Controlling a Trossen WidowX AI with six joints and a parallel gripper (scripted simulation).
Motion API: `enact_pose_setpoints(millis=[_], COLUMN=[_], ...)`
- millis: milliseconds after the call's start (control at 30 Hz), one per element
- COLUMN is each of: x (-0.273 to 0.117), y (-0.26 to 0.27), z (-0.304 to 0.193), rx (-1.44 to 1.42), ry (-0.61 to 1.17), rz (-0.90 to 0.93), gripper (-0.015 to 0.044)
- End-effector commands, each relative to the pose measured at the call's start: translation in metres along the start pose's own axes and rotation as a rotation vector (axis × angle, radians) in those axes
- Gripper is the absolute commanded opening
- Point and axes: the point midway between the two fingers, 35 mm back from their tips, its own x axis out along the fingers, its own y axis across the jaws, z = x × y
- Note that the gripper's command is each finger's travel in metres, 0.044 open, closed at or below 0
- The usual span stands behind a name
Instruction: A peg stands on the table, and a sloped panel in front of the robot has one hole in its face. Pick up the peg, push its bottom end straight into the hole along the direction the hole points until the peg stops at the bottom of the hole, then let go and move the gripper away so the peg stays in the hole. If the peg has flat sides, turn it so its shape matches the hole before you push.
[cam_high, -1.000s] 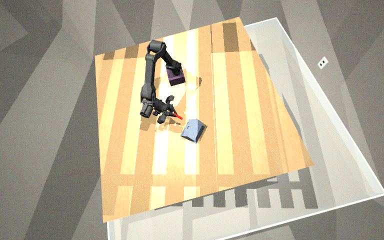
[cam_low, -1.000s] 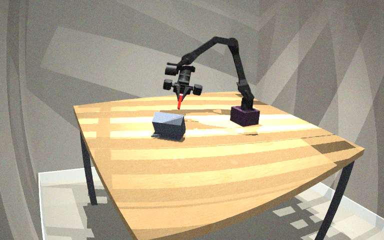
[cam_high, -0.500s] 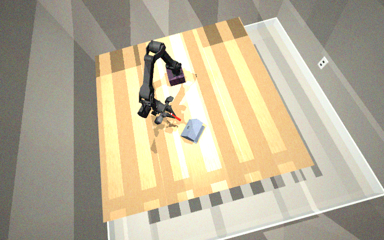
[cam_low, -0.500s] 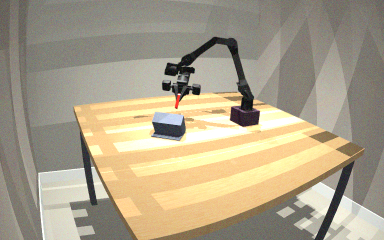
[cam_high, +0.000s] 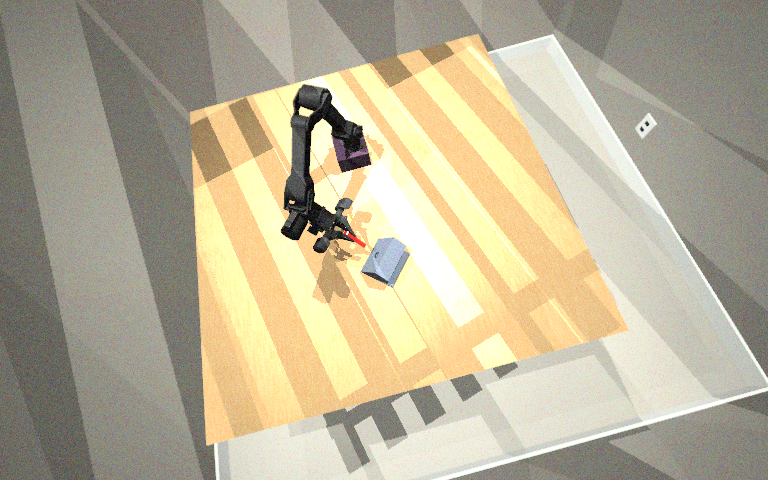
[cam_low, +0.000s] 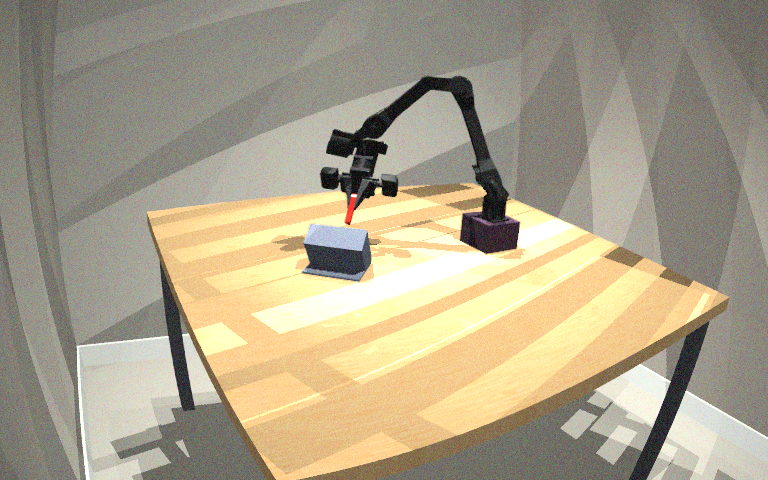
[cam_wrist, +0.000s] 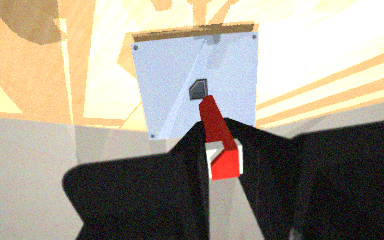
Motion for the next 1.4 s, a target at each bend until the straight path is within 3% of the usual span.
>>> enact_pose_setpoints(millis=[0, 1367], x=[0.007, 0.040], y=[0.000, 0.002], z=[0.000, 0.000], rx=[0.020, 0.054], ry=[0.009, 0.032], rz=[0.002, 0.017], gripper=[0.0000, 0.0000])
